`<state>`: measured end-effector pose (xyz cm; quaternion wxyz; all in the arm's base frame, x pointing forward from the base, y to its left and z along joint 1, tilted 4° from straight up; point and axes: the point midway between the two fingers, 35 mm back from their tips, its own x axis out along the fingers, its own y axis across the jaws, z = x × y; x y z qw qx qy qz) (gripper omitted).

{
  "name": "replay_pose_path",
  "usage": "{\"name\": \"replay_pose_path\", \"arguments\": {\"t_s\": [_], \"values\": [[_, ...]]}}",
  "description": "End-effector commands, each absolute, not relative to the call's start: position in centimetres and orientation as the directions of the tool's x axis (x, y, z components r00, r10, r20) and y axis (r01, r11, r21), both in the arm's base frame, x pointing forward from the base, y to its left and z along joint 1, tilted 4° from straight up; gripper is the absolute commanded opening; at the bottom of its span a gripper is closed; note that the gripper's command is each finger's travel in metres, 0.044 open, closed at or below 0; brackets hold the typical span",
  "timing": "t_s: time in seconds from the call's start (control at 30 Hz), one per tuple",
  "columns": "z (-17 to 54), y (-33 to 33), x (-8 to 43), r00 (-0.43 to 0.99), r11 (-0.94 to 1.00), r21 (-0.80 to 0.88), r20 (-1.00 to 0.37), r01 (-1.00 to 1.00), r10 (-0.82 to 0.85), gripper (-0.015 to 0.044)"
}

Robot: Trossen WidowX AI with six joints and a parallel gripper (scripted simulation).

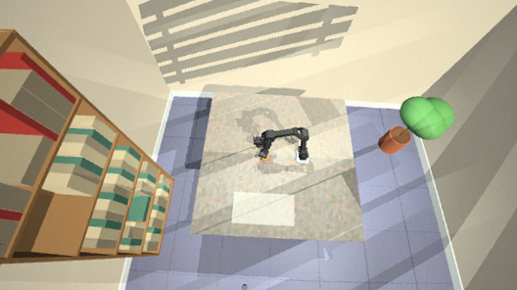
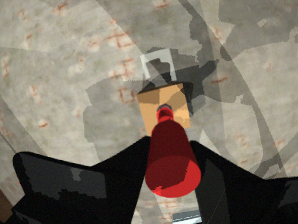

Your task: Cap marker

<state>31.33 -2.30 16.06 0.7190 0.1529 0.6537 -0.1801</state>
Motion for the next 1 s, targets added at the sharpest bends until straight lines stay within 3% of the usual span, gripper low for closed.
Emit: {"name": "replay_pose_path", "arguments": {"t_s": [0.0, 0.97], "values": [[15.5, -2.3, 31.3, 0.073, 0.89, -0.015, -0.996, 0.455, -0.054, 0.0], [11.2, -2.5, 31.8, 0.073, 0.89, -0.015, -0.996, 0.455, -0.054, 0.0]]}}
